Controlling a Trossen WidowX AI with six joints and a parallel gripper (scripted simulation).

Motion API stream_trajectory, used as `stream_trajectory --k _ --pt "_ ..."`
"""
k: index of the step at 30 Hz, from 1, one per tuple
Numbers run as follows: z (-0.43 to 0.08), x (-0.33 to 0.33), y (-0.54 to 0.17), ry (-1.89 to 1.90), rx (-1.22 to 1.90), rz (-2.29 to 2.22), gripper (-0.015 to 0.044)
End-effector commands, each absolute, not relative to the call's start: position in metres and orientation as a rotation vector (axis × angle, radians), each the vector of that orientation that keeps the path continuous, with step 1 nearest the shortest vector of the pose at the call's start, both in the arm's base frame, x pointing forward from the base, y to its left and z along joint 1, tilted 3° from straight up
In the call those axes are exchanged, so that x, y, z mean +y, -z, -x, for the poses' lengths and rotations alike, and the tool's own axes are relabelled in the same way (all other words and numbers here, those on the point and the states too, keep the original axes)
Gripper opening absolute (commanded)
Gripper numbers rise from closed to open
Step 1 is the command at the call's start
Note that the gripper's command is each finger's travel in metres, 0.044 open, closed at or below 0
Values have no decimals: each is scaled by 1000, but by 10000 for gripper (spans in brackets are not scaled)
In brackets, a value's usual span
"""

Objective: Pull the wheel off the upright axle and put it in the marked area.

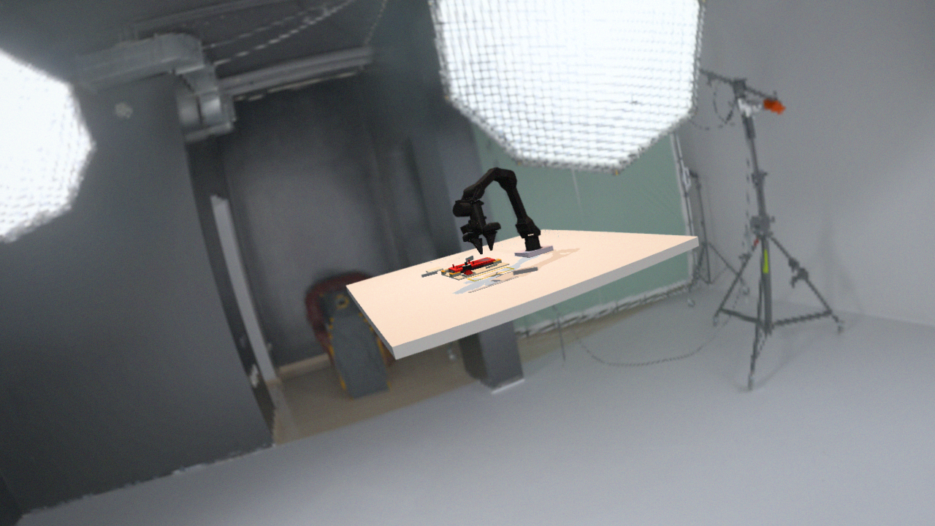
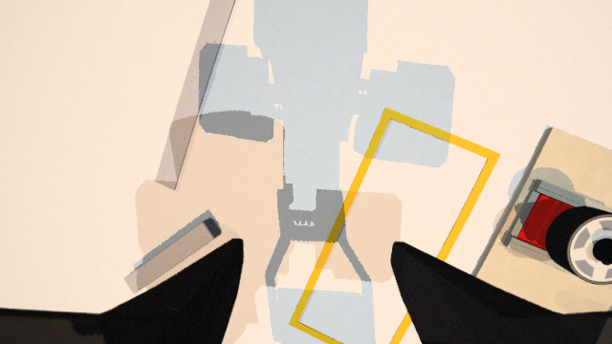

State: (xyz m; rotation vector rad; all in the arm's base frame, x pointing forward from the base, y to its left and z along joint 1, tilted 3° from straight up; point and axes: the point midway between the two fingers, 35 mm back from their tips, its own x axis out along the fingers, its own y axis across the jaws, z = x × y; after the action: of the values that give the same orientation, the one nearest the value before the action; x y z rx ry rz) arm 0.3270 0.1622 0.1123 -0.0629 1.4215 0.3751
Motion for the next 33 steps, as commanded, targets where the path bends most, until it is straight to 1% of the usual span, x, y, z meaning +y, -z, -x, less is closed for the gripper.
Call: stream_trajectory --k 1,8,19,33 --pt "-347 116 -119 -205 1462 38 300" --pt "-364 32 -130 72 1541 0 300" --pt "-369 27 -125 79 1543 -1 300" --pt "-369 23 -57 79 1543 -1 300"
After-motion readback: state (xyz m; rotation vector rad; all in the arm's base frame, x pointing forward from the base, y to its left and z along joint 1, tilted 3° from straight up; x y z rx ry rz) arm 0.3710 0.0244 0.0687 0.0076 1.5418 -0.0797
